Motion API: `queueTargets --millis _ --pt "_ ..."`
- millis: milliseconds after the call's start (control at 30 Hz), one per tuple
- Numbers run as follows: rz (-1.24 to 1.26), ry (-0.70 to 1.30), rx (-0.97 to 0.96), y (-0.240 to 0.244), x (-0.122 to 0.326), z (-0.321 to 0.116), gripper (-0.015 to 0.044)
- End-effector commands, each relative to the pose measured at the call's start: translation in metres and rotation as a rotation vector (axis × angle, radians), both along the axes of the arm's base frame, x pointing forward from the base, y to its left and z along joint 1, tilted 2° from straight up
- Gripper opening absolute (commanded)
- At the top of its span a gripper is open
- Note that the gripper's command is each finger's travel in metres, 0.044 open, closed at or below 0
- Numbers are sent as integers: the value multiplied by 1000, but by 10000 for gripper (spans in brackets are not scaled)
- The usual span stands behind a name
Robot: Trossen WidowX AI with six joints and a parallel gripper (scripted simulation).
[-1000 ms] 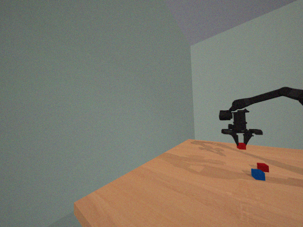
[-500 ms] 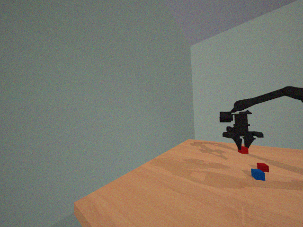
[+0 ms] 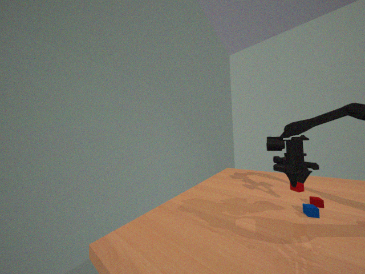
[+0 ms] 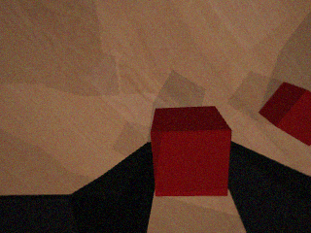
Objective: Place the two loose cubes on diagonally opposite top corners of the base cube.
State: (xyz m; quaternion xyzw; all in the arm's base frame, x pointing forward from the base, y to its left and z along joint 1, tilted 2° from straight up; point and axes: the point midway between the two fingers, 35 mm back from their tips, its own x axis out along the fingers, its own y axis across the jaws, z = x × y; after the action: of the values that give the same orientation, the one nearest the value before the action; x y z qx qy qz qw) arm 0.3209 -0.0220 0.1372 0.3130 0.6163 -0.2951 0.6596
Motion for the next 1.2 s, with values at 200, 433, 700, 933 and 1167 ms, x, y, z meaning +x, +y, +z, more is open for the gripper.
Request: queueTargets --millis 200,433,700,933,1167 --pt "181 0 -14 27 -5 -8 105" --pt "245 1 -18 37 -7 -11 105" --pt "245 1 -18 37 -7 -13 105" --pt "246 1 -18 37 -6 -26 105" --pt "247 1 -18 37 -6 -37 105"
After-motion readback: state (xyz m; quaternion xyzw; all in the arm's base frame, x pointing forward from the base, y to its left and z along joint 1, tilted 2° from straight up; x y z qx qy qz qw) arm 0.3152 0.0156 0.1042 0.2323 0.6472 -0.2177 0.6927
